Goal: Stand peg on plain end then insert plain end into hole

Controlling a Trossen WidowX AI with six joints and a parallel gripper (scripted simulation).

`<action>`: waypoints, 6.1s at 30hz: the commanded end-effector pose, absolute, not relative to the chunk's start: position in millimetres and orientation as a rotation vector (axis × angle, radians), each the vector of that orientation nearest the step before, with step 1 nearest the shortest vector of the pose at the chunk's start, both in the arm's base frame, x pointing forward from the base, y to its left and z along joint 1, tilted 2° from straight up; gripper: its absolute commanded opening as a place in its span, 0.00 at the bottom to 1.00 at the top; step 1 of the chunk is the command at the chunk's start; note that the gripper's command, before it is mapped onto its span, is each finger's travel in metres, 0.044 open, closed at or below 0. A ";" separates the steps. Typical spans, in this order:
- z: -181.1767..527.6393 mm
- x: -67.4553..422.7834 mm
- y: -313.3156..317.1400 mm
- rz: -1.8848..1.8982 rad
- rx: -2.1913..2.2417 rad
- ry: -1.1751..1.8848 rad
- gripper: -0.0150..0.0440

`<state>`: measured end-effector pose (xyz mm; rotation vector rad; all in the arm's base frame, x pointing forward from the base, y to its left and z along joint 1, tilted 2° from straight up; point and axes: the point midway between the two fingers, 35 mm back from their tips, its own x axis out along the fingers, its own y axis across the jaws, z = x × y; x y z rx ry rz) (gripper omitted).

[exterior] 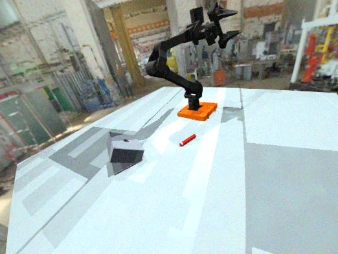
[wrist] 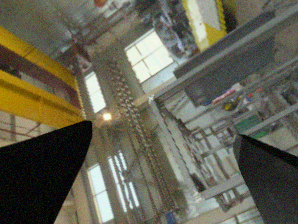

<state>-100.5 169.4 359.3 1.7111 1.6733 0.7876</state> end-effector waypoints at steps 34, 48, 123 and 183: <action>293.5 -17.6 281.0 0.726 0.966 0.887 1.00; 241.4 73.1 297.4 0.465 0.583 0.811 1.00; 48.8 278.0 103.4 -0.207 0.189 1.527 1.00; 21.3 276.3 101.8 -0.208 0.189 1.527 0.34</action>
